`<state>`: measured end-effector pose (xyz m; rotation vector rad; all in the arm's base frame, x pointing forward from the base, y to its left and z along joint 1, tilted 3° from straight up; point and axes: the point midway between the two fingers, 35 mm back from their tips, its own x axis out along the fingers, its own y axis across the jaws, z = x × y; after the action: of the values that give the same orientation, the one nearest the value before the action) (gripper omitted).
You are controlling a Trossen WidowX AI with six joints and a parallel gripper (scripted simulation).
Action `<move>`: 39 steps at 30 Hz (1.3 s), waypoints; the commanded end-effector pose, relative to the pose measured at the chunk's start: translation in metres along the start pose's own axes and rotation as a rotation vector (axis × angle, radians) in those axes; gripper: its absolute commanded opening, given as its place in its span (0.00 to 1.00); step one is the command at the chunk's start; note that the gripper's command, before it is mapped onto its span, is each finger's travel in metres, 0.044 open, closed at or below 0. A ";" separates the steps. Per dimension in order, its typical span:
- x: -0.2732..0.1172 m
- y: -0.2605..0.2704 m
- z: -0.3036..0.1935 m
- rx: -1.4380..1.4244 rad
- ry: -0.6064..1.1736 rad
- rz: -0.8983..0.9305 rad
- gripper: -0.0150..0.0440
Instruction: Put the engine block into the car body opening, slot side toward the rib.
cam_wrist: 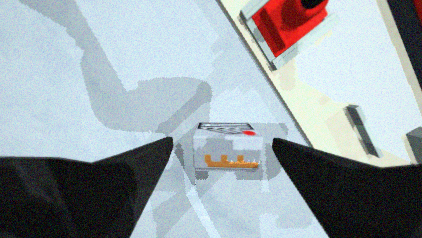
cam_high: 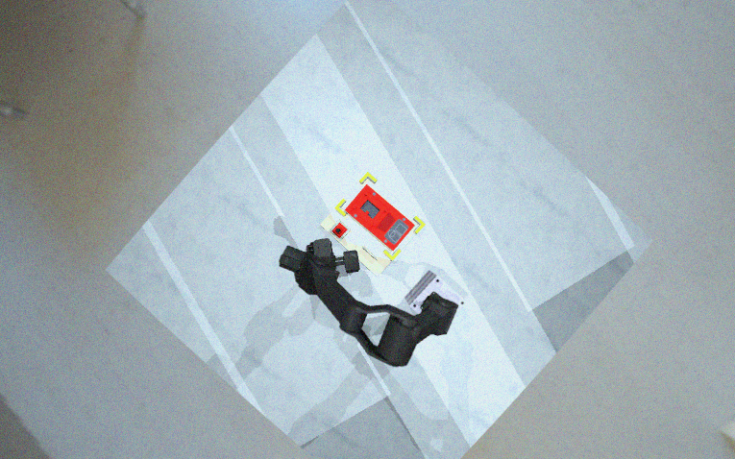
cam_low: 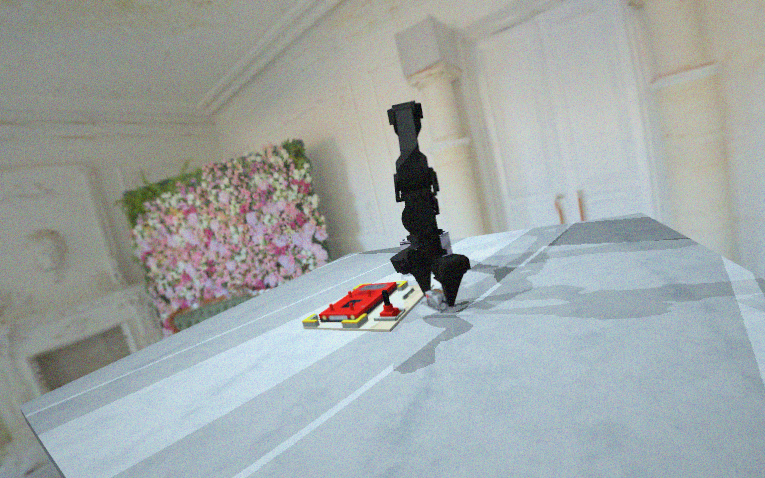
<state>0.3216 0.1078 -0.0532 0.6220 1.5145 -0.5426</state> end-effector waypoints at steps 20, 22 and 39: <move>-0.006 0.001 0.001 0.006 0.000 -0.005 0.26; -0.012 0.002 0.002 0.006 0.000 -0.005 0.25; -0.064 0.009 0.008 0.006 -0.001 -0.004 0.25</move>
<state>0.3303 0.1062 -0.0024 0.6260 1.5217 -0.5599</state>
